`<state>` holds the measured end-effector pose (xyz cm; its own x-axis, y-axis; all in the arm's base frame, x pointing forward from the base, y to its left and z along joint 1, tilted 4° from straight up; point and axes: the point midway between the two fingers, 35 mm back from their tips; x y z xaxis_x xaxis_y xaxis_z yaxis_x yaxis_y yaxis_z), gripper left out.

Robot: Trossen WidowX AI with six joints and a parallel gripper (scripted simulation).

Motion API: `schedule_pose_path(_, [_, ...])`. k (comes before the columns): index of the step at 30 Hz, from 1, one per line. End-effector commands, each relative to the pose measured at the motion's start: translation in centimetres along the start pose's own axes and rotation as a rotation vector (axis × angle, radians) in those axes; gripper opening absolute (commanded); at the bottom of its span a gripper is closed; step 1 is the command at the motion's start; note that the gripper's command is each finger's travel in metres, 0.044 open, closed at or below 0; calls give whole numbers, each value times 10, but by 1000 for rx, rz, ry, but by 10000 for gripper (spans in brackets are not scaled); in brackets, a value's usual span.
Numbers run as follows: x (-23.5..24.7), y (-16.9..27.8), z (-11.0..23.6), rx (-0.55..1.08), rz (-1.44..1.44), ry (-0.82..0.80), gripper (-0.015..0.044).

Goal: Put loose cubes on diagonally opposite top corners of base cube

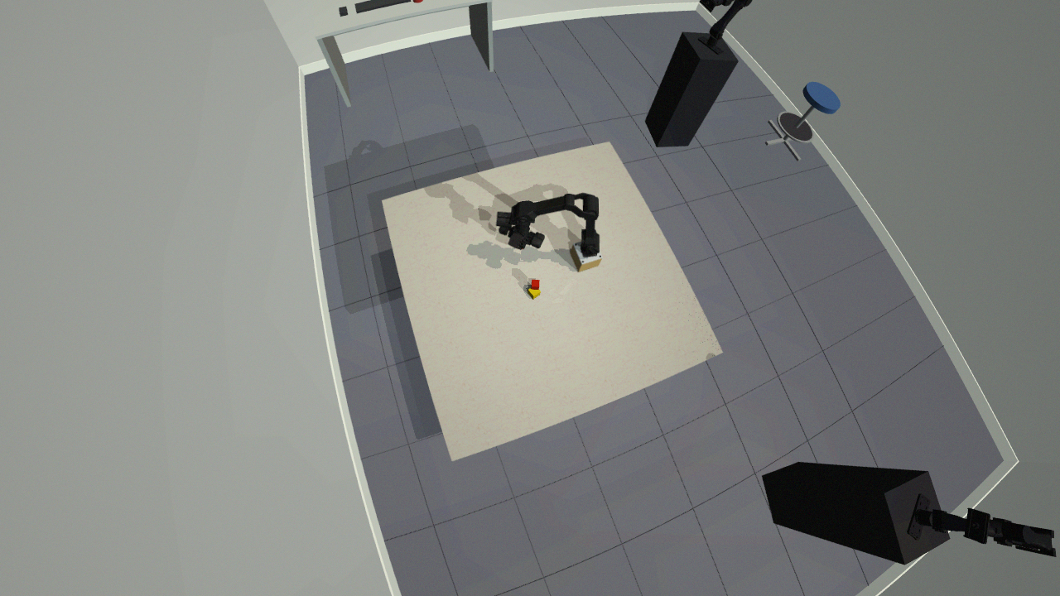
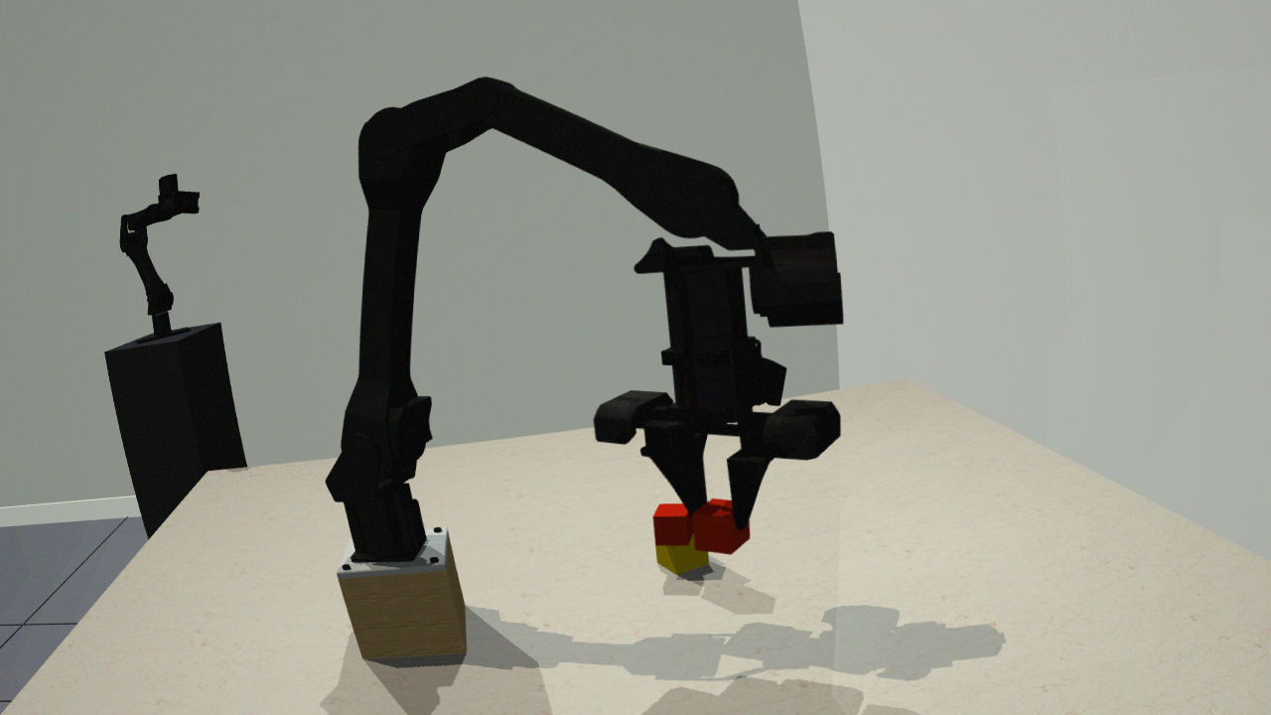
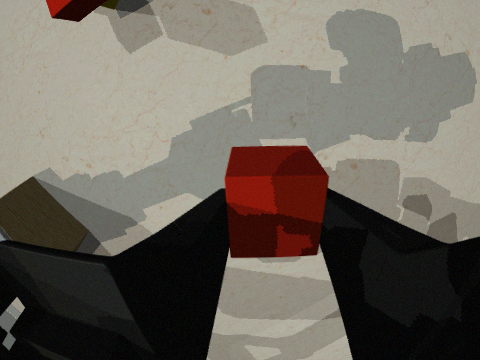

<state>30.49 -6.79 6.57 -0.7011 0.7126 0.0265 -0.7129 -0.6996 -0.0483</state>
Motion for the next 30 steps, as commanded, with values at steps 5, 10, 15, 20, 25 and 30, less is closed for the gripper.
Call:
schedule_pose_path(5, [14, -20, 1, 1, 29, 0, 105])
schedule_pose_path(10, [24, -33, 0, 0, 49, -1, 105])
schedule_pose_path(15, [35, -46, 0, -1, 69, -1, 105])
schedule_pose_path(20, [46, -58, 0, -3, 88, -2, 105])
schedule_pose_path(25, [58, -69, -1, -4, 108, -3, 105])
schedule_pose_path(30, [70, -80, -1, -5, 128, -4, 105])
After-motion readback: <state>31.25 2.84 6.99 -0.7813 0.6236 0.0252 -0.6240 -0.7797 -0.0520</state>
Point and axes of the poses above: the point midway between the two fingers, 35 mm back from their tips, its own z axis back along the fingers, its own x axis across the jaws, y = z × x, and after that the axes turned 12 degrees about -z, right-handed
